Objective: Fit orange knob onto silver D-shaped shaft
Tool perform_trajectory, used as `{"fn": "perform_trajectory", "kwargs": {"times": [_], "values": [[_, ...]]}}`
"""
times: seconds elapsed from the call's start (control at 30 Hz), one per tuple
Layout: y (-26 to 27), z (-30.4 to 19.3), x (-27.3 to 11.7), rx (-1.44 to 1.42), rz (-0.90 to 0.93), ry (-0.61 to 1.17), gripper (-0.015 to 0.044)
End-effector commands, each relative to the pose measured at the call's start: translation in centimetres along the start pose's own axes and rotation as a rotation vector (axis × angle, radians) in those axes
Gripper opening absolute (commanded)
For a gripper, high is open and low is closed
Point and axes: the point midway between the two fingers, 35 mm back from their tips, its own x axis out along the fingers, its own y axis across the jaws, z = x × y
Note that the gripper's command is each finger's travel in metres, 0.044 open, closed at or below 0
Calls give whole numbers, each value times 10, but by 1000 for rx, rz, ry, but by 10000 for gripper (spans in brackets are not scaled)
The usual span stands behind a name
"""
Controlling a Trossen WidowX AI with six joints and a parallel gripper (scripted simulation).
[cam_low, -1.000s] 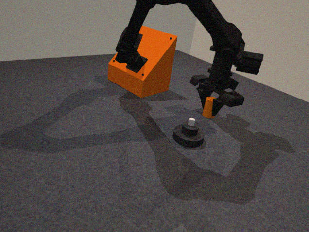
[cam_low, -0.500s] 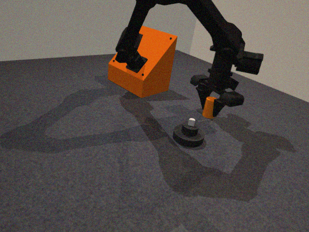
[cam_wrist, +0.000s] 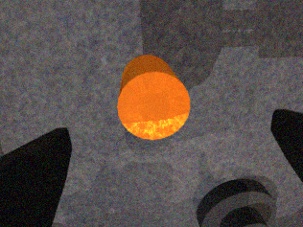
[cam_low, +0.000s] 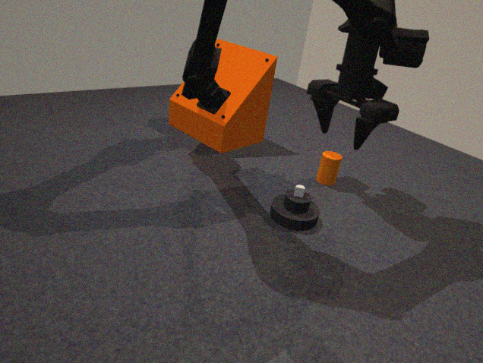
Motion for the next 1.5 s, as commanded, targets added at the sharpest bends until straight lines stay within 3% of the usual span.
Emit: {"fn": "perform_trajectory", "kwargs": {"times": [0.0, 1.47], "values": [[3, -3, 2, 3, 22, 15, 440], [4, -4, 70, 3, 22, 17, 440]]}}
